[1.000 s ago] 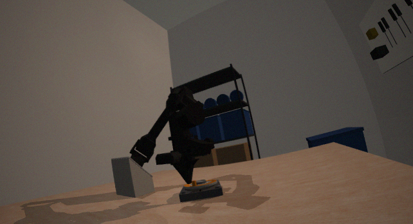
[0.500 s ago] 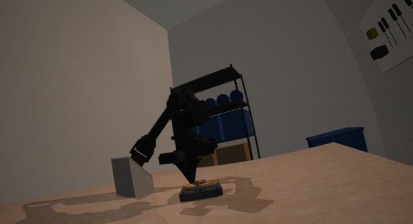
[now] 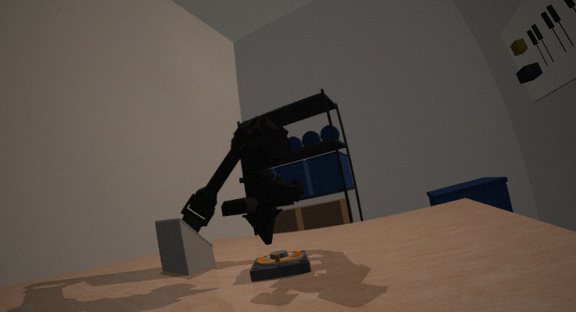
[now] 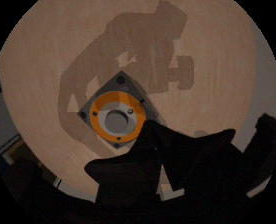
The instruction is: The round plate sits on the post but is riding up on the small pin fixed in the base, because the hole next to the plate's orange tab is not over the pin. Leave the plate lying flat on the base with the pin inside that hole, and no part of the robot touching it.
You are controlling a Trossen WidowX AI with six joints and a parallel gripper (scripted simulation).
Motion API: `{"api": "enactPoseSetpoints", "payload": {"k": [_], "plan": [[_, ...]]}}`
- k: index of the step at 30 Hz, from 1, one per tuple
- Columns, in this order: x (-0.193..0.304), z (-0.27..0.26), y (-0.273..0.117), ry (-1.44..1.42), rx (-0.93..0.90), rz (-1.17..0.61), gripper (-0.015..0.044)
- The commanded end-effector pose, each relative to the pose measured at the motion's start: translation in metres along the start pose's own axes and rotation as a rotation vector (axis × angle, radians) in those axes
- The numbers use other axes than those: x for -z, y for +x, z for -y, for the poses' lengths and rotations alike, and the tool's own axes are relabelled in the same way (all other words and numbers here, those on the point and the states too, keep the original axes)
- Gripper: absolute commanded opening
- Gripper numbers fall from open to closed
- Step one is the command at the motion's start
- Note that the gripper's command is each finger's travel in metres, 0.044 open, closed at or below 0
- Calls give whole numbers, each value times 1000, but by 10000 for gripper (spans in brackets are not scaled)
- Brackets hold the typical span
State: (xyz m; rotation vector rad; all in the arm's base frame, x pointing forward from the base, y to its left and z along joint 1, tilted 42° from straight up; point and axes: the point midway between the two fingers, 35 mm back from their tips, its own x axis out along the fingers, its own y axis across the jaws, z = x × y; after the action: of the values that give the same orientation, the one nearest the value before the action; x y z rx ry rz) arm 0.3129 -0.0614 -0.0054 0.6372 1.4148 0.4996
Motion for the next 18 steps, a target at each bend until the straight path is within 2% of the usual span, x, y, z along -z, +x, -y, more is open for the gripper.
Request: {"api": "enactPoseSetpoints", "payload": {"k": [1,3,18], "plan": [[0,0,-20,-6,5,3,0],[-1,0,-11,-1,3,9,0],[-1,0,-11,-1,3,9,0]]}}
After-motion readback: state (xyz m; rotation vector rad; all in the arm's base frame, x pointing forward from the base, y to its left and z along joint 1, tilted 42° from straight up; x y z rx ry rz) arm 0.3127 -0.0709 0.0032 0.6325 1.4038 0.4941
